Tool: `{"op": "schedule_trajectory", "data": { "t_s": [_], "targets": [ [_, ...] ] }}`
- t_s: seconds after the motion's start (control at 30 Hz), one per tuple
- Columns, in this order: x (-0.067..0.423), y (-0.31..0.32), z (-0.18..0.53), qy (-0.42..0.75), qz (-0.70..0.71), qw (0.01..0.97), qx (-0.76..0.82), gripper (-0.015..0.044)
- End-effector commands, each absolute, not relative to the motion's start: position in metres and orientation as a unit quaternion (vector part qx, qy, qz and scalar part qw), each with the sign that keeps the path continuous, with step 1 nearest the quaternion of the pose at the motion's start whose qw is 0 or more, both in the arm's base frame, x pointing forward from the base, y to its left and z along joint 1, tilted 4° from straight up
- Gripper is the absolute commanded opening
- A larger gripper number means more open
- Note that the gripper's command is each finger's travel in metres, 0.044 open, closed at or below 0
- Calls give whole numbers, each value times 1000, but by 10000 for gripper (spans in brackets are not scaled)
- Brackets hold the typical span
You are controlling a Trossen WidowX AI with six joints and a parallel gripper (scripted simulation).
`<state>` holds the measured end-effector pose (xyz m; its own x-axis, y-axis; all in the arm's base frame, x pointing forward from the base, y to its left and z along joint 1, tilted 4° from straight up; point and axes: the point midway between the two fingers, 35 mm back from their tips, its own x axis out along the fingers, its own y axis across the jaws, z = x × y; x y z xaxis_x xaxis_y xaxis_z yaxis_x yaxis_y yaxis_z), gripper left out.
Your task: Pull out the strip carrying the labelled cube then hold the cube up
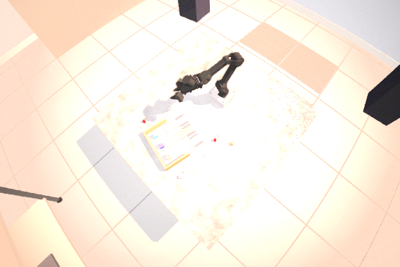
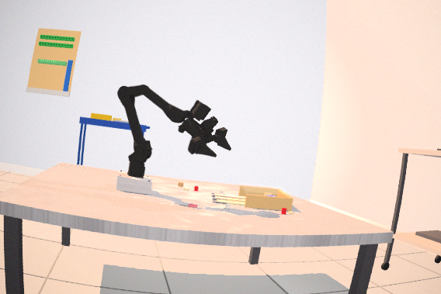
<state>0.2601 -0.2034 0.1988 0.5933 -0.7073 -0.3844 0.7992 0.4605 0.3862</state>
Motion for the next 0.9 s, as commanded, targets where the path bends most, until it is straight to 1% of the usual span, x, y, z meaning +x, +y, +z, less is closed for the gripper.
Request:
{"op": "schedule_trajectory", "data": {
  "t_s": [0.0, 0.17, 0.23, 0.83, 0.87],
  "targets": [
    [293, -130, 195, 191, -284, 927, 152, 400],
    [304, -59, 191, 252, -120, 960, 27, 400],
    [304, -48, 190, 258, -93, 962, 6, 400],
    [304, -46, 190, 259, -89, 962, 4, 400],
    [305, -46, 190, 262, -89, 961, 5, 374]
  ]
}}
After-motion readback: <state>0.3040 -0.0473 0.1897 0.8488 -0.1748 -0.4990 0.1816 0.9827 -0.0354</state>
